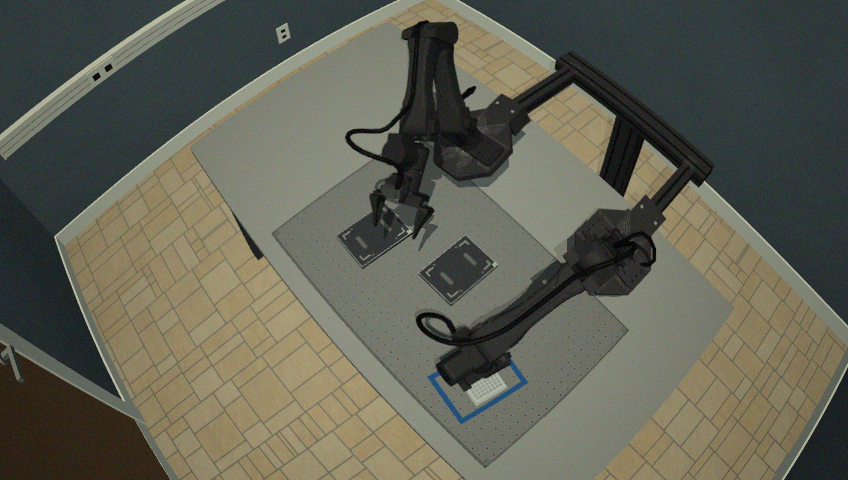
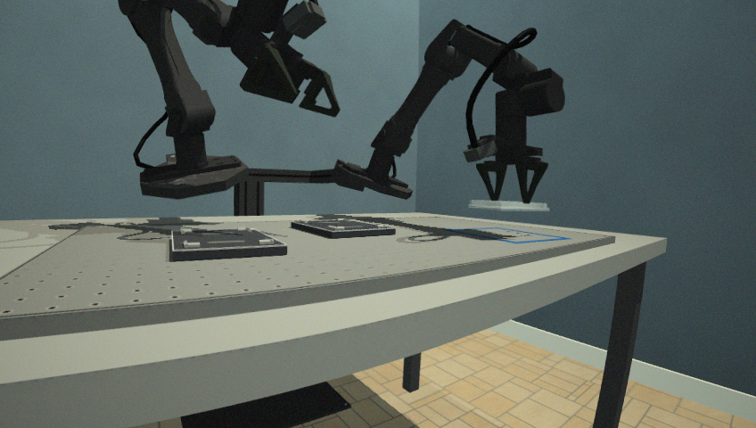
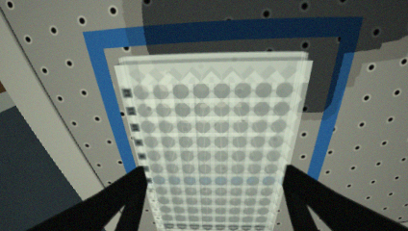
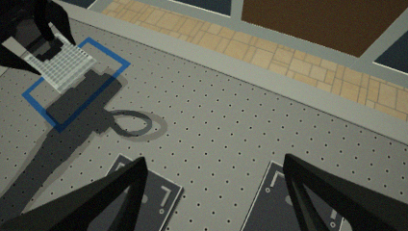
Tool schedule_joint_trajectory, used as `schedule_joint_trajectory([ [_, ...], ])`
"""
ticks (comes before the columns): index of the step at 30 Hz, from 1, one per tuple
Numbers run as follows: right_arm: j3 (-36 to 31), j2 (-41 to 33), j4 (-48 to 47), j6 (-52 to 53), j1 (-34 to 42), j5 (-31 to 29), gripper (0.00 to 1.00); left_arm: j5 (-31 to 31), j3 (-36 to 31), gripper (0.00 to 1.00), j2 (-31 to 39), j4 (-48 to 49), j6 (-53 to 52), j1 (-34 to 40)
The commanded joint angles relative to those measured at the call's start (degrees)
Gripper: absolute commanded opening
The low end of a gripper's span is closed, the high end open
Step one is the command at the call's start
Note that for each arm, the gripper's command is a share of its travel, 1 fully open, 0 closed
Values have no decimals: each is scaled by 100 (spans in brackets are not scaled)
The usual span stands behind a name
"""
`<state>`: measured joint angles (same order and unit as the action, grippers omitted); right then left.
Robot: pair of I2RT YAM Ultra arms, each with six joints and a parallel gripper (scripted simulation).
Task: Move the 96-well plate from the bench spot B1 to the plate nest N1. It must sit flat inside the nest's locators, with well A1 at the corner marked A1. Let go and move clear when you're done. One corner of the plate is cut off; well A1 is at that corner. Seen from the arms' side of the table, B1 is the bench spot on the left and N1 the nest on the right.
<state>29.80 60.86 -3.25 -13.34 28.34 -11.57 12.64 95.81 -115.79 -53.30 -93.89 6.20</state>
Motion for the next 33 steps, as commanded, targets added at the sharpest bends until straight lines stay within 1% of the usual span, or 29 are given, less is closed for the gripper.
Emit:
schedule_joint_trajectory([
  [1,283,-236,383,-108,-786,594,100,1,43,76,7,-65,15,20],
  [7,535,-318,709,-174,-2494,1237,100,26,104,76,9,-52,74,20],
  [9,608,-336,798,-190,-3052,1411,100,94,-64,76,26,102,226,88],
  [11,608,-336,798,-190,-3052,1411,100,94,-64,76,26,102,226,88],
  [13,694,-316,887,-234,-3473,1617,100,155,-197,76,132,214,494,199],
  [15,731,-319,929,-247,-3713,1699,100,232,-422,76,213,324,872,407],
  [17,767,-325,967,-259,-3948,1773,100,319,-777,76,320,419,1367,788],
  [21,821,-332,1012,-276,-4274,1861,100,504,-1476,76,396,589,2440,1669],
  [24,836,-330,1020,-281,-4346,1880,100,613,-1748,76,288,623,3098,2470],
  [26,839,-330,1023,-282,-4359,1885,100,648,-1742,76,193,647,3474,2974],
  [28,839,-330,1023,-282,-4359,1885,100,648,-1742,76,193,647,3474,2974],
  [30,841,-330,1025,-282,-4365,1888,100,734,-1592,76,-23,548,3904,3493],
  [33,841,-330,1027,-278,-4367,1889,100,771,-1486,76,-227,497,4226,3903],
])
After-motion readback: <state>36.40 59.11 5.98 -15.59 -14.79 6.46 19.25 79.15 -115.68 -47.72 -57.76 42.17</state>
